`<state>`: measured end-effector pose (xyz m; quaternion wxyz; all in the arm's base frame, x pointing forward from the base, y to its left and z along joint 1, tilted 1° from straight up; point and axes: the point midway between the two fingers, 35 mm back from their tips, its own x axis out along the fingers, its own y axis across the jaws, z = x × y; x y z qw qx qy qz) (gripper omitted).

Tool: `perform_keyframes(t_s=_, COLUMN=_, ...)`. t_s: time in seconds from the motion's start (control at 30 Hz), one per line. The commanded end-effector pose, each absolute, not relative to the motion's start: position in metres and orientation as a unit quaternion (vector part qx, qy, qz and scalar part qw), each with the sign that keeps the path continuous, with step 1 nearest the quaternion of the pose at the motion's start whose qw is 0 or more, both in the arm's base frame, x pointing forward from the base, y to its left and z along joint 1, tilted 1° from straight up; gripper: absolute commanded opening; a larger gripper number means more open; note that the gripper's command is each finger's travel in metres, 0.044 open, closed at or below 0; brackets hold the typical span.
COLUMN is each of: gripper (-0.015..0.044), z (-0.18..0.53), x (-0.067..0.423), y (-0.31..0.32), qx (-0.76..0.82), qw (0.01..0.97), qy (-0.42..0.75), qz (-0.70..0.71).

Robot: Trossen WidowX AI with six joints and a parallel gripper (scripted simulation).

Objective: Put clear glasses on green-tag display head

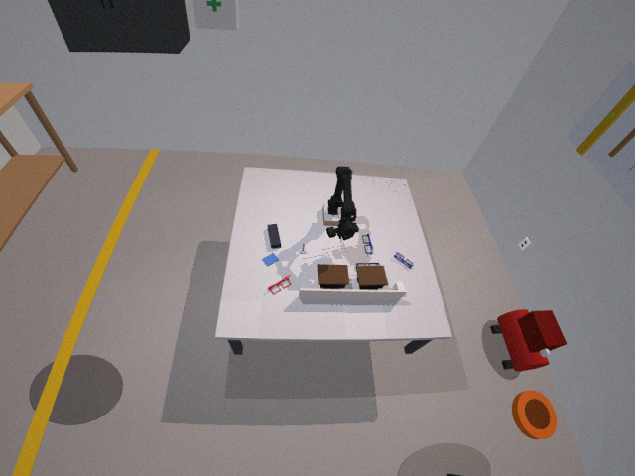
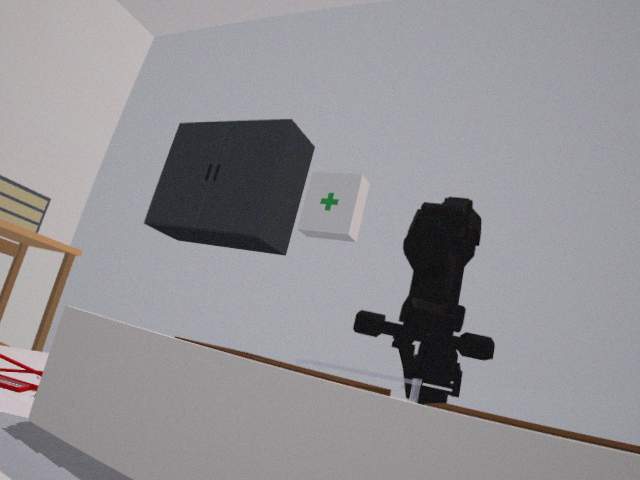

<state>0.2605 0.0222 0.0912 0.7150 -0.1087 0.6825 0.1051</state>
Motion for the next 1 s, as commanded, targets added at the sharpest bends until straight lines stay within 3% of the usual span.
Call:
perform_keyframes(t_s=0.0, gripper=0.0000, z=0.085, x=0.260, y=0.021, qx=-0.108, qw=0.713, qy=0.685, qz=0.102)
perform_keyframes(t_s=0.97, gripper=0.0000, z=0.058, x=0.262, y=0.021, qx=-0.108, qw=0.713, qy=0.685, qz=0.102)
